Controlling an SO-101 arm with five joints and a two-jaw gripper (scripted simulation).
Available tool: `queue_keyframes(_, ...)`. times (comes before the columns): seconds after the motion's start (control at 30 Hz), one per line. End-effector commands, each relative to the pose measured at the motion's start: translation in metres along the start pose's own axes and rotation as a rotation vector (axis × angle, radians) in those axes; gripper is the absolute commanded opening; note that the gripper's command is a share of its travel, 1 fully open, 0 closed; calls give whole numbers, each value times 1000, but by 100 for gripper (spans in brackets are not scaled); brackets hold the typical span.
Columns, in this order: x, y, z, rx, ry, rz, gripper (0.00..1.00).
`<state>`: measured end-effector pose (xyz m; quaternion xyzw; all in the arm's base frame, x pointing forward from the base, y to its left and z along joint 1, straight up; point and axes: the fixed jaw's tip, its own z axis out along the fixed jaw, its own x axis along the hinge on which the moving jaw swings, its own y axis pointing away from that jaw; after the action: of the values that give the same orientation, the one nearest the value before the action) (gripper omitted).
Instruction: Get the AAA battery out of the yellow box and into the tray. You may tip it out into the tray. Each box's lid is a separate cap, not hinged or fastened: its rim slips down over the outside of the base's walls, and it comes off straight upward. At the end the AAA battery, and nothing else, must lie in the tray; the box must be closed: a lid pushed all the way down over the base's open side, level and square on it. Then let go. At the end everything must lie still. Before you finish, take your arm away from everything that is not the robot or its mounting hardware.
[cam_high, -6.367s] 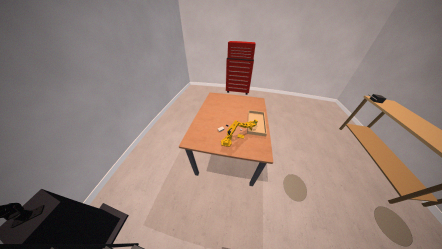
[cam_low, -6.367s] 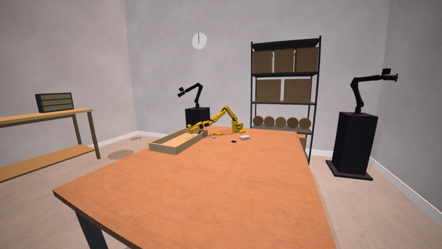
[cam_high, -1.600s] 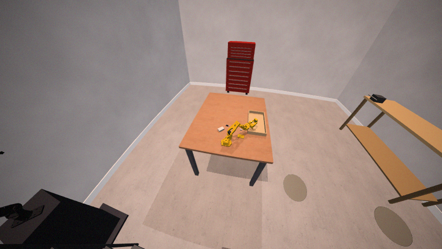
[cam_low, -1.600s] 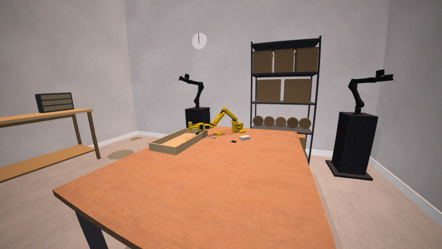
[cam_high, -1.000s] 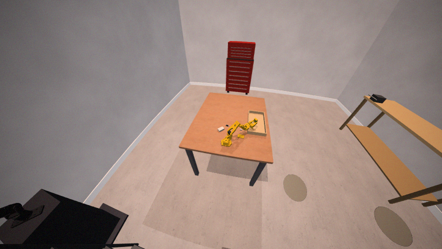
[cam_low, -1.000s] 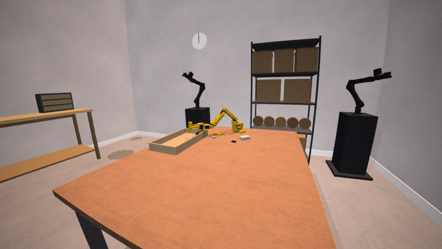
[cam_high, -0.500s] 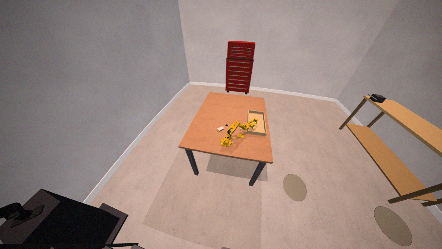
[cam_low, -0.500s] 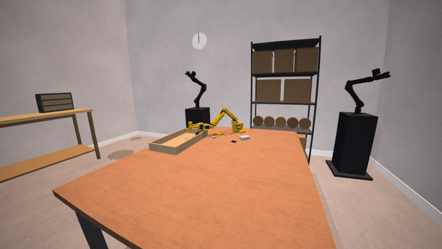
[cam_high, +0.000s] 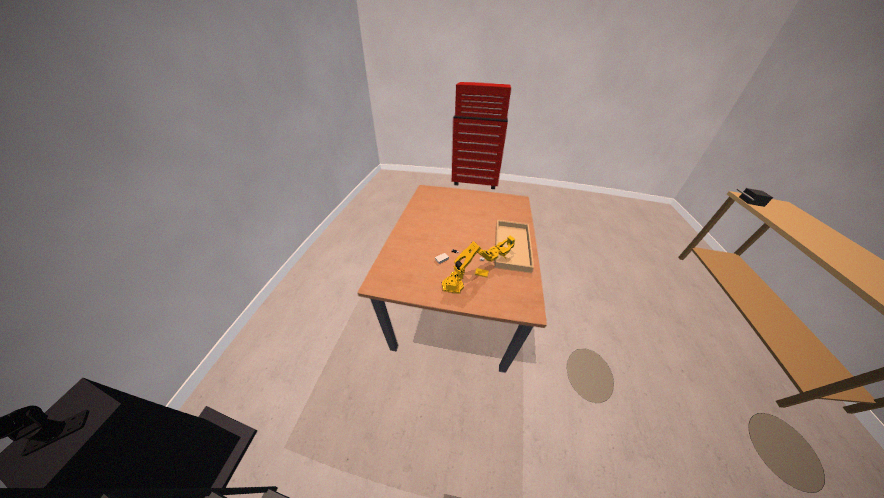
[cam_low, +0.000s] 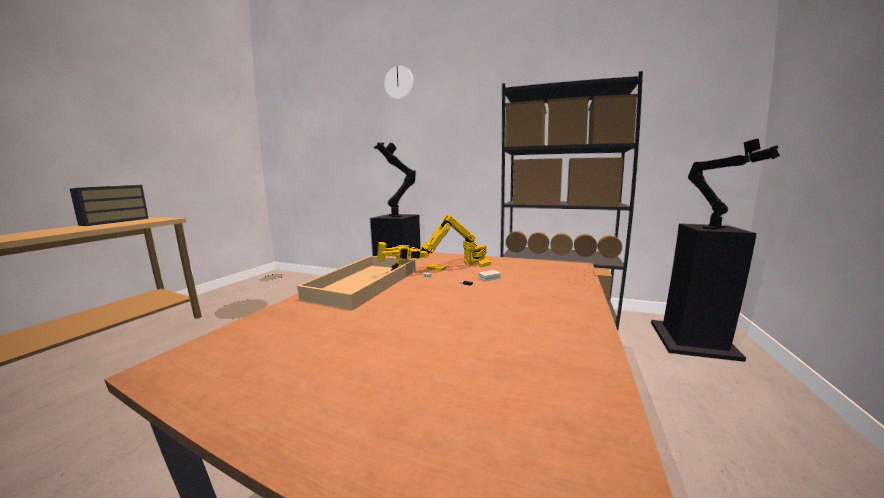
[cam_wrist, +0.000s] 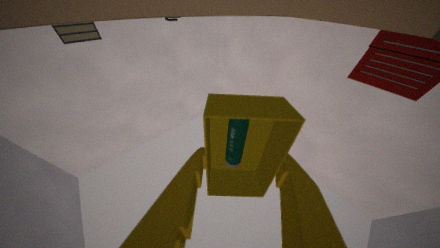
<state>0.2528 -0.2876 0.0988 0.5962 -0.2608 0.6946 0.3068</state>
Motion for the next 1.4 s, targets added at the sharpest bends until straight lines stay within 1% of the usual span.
queue_keyframes(0.0, 30, -3, 2, 7, 101, 14, 22)
queue_keyframes(1.0, 31, -3, 2, 7, 108, 14, 22)
queue_keyframes(1.37, 29, -3, 2, 7, 93, 14, 22)
